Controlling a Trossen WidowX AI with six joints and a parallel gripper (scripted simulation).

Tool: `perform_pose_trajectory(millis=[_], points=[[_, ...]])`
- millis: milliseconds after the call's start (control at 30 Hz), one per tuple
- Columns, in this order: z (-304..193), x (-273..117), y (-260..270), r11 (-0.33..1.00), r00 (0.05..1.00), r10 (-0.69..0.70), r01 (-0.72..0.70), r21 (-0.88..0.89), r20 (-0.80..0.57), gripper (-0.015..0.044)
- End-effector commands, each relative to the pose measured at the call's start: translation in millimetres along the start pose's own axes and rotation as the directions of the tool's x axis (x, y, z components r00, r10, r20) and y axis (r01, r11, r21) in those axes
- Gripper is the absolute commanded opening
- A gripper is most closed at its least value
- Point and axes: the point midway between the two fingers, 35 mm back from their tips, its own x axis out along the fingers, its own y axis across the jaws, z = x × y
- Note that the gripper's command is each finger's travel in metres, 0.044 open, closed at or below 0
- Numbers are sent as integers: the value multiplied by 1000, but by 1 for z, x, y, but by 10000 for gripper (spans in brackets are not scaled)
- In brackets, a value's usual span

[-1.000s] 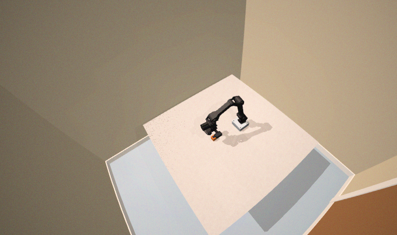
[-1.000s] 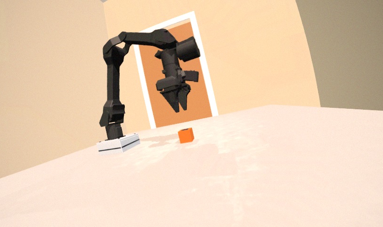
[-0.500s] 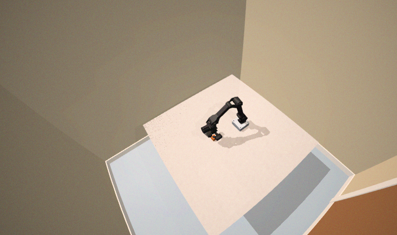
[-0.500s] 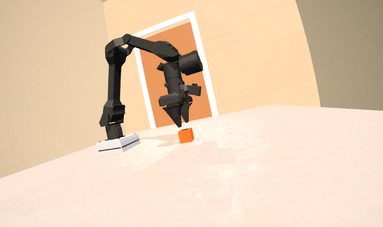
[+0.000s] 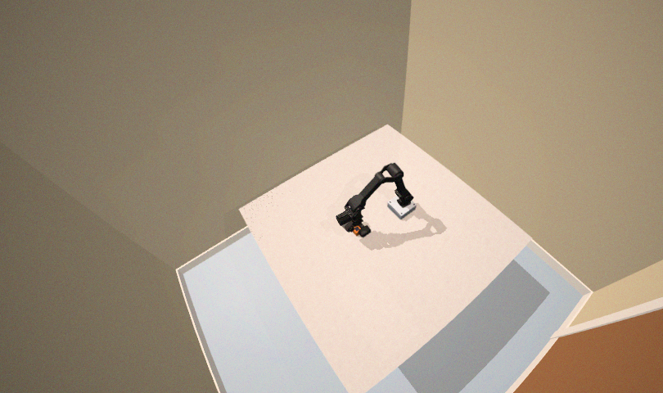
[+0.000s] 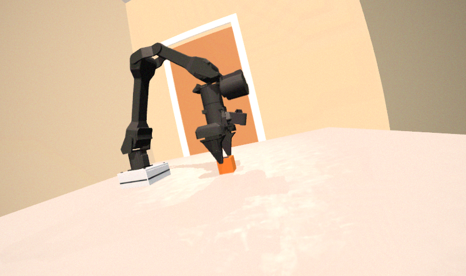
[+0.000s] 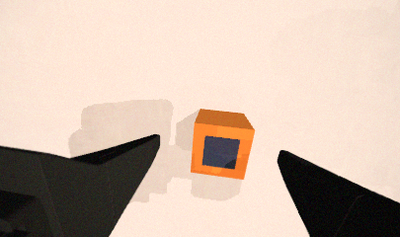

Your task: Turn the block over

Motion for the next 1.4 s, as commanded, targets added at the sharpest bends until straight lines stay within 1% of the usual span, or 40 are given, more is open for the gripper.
perform_pose_trajectory(millis=[0,133,433,1033,1133,1233,1367], points=[[0,7,-1,1000,1000,-5,5,-4,-1,440],[-1,11,-1,1000,1000,-5,5,-4,-1,440],[-1,11,-1,1000,1000,-5,5,-4,-1,204],[-1,11,-1,1000,1000,-5,5,-4,-1,84],[0,-1,-1,1000,1000,-5,5,-3,0,5],[0,-18,-1,1000,1000,-5,5,-4,-1,0],[0,-20,-1,1000,1000,-5,5,-4,-1,0]])
